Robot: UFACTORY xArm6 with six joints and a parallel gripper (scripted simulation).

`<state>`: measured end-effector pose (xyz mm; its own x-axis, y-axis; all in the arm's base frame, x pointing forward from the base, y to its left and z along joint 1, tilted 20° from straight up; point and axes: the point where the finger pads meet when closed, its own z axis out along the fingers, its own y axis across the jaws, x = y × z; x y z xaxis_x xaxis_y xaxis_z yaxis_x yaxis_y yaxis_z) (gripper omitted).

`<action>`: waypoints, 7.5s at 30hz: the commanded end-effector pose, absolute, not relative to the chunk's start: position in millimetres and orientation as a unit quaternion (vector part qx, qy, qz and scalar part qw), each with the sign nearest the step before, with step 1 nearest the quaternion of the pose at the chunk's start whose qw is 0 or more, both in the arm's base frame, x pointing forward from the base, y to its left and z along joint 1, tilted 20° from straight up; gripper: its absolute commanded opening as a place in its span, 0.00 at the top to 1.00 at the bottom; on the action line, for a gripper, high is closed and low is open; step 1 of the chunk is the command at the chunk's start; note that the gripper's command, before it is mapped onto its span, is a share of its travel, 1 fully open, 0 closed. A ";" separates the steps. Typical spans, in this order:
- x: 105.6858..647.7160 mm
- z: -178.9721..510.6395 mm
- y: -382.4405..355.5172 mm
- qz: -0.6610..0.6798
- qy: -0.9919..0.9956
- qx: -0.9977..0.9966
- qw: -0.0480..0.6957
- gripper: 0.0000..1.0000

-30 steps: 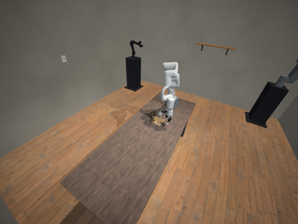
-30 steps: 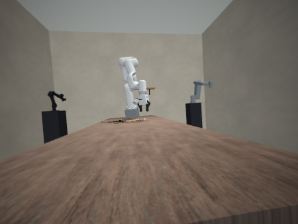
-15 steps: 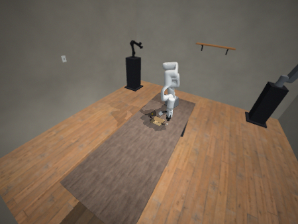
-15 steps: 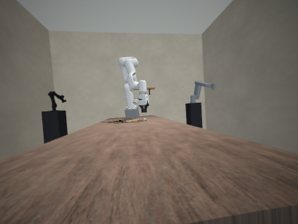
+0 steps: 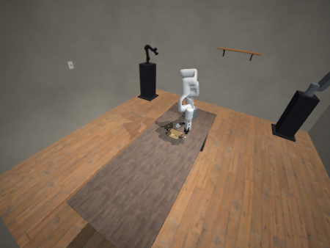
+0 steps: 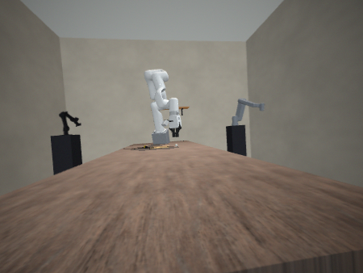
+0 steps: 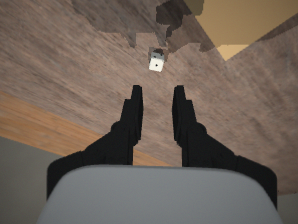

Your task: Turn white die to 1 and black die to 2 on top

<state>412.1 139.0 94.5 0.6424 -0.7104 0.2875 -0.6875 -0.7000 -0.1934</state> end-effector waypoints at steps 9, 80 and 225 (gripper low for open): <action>413.1 95.5 139.5 -0.174 0.386 -0.905 0.034 0.69; 430.5 45.7 136.7 -0.175 0.386 -0.905 0.034 0.69; 438.6 27.3 135.7 -0.175 0.386 -0.905 0.034 0.89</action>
<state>437.7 135.2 26.2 0.6416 -0.7106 0.2887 -0.6877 -0.6996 -0.1937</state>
